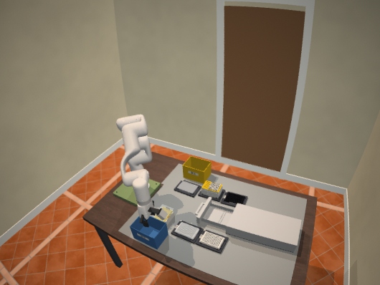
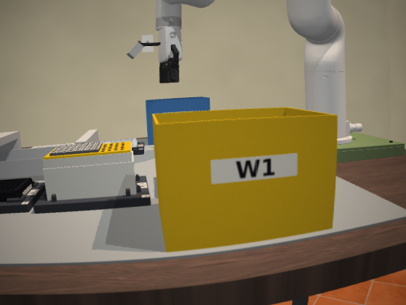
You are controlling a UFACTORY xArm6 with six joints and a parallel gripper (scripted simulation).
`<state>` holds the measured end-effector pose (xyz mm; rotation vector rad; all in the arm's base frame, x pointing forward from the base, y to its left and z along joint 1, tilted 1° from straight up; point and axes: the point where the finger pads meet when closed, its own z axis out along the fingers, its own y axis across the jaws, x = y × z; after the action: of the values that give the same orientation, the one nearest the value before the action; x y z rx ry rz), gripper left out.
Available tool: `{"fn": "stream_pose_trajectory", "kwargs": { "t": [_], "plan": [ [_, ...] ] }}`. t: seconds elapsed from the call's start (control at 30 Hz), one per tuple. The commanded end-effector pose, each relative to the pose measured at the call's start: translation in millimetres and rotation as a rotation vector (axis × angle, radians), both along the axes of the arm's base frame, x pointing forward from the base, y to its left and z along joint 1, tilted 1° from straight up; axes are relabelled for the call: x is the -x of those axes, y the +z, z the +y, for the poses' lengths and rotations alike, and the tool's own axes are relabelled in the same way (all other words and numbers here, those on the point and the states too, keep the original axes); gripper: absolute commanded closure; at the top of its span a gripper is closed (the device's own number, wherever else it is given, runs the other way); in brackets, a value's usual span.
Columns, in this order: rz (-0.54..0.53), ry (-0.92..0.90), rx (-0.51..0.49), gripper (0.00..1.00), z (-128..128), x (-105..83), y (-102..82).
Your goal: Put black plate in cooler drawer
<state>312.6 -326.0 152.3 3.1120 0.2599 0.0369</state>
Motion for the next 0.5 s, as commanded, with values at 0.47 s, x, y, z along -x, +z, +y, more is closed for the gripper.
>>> {"fn": "stream_pose_trajectory", "kwargs": {
  "t": [0.47],
  "plan": [
    [-0.001,-0.047,-0.004,0.0,48,-42.7,16.9]
  ]
}}
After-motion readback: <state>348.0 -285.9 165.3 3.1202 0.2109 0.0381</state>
